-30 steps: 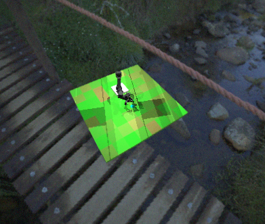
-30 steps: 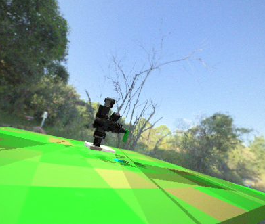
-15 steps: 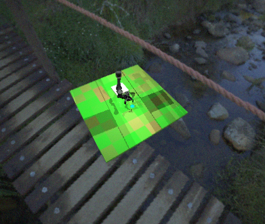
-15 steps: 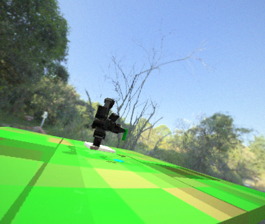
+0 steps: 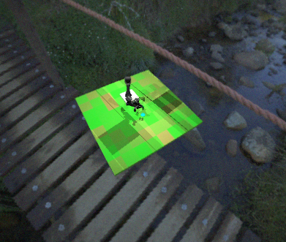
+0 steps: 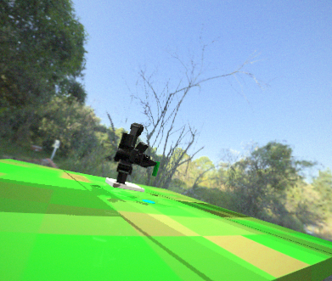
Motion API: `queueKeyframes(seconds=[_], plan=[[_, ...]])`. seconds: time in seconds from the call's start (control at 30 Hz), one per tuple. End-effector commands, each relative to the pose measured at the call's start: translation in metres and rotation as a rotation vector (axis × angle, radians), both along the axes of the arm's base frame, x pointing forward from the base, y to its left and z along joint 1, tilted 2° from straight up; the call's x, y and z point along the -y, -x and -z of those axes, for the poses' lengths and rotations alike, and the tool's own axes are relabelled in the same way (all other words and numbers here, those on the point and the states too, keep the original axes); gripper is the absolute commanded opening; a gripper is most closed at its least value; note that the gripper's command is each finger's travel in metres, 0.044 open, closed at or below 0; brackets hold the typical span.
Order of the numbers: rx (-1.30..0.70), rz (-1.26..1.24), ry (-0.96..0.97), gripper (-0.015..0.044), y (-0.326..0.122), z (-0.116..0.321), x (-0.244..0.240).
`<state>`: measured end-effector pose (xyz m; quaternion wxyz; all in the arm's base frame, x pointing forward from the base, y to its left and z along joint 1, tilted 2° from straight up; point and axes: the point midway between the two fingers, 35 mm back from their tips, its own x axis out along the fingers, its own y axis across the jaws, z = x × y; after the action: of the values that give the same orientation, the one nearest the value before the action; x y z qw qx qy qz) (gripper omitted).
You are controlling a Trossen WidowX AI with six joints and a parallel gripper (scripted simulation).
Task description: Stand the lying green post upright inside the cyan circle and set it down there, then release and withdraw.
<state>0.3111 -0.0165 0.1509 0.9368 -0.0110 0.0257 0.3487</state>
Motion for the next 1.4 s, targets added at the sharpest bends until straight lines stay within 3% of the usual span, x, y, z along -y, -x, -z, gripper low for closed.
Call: queueKeyframes(seconds=[0.0,1.37], plan=[[0.000,-0.004,-0.003,0.0023,0.001,0.000,0.000],[-0.002,-0.006,0.005,0.0023,-0.003,0.080,-0.001]])
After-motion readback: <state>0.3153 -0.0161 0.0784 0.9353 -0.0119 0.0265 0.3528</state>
